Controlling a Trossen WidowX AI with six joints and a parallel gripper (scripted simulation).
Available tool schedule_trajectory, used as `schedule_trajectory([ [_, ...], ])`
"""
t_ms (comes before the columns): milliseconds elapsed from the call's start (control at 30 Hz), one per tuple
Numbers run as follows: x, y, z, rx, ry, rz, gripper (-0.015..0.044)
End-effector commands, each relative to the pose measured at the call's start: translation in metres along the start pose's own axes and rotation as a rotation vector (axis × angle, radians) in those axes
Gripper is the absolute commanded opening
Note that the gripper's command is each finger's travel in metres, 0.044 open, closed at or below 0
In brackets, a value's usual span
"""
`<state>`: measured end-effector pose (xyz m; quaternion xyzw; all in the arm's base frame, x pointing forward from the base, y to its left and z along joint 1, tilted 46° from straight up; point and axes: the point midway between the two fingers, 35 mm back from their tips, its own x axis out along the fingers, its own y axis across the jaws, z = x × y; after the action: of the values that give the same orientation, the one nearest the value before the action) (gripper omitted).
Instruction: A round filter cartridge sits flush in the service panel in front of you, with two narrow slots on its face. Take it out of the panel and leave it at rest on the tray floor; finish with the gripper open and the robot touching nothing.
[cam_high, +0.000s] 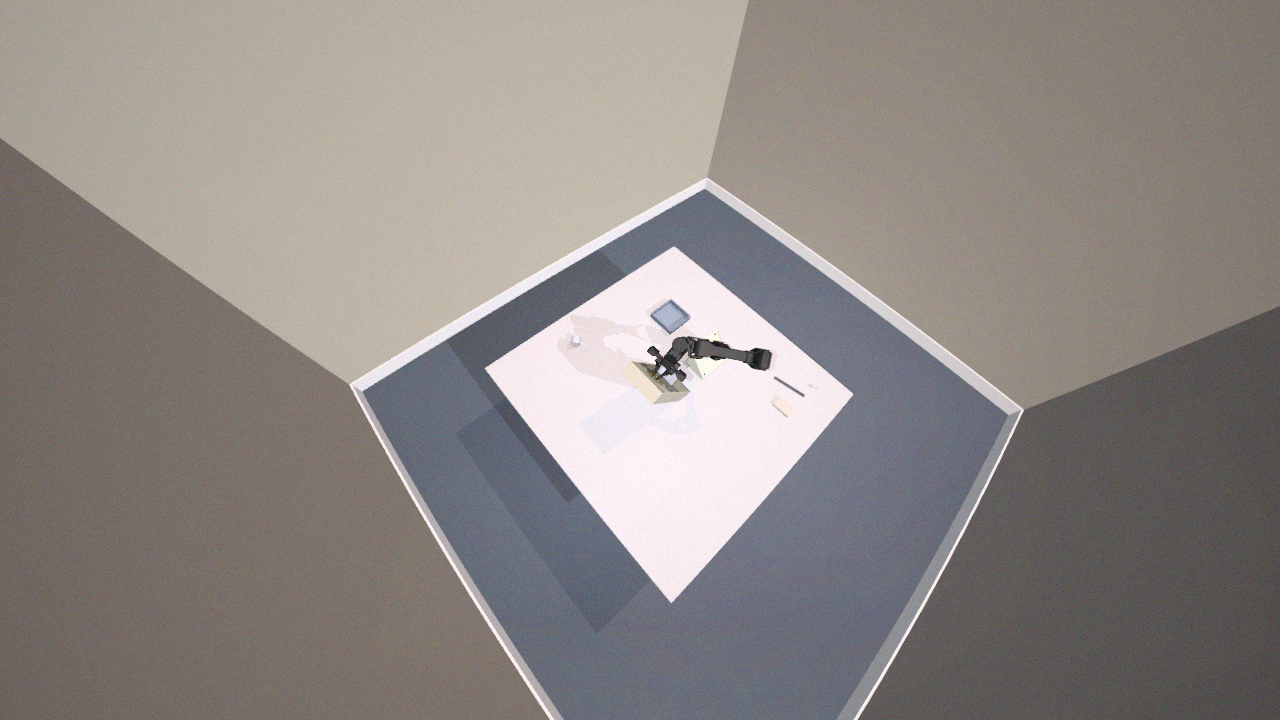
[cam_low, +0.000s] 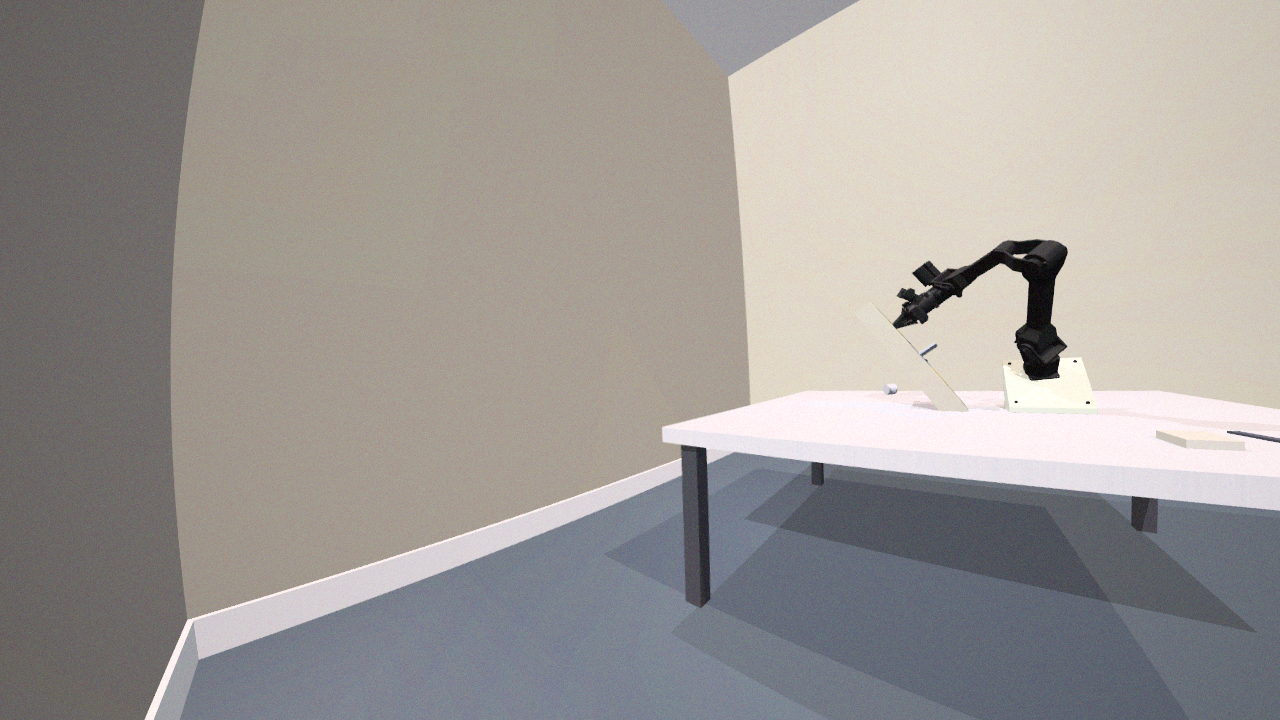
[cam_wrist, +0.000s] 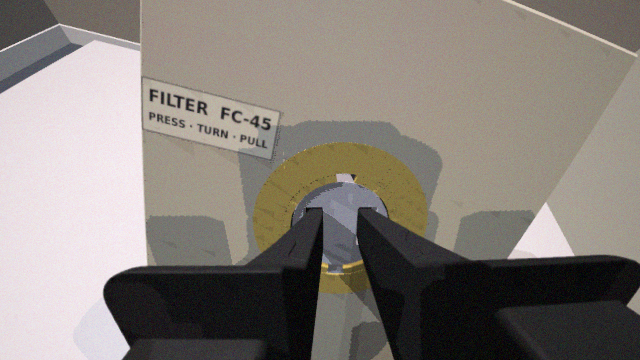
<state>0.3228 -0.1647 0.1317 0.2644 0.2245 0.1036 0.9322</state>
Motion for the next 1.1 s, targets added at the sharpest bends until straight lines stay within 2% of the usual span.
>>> schedule_trajectory([
  [0,0.0002,-0.0005,0.0,-0.001,0.001,-0.004,0.0031],
  [67,0.0002,-0.0005,0.0,-0.001,0.001,-0.004,0.0],
  [300,0.0039,-0.0002,-0.0013,-0.141,0.007,-0.005,0.0],
  [1067,0.0059,-0.0002,-0.0017,-0.925,0.011,-0.002,0.0],
])
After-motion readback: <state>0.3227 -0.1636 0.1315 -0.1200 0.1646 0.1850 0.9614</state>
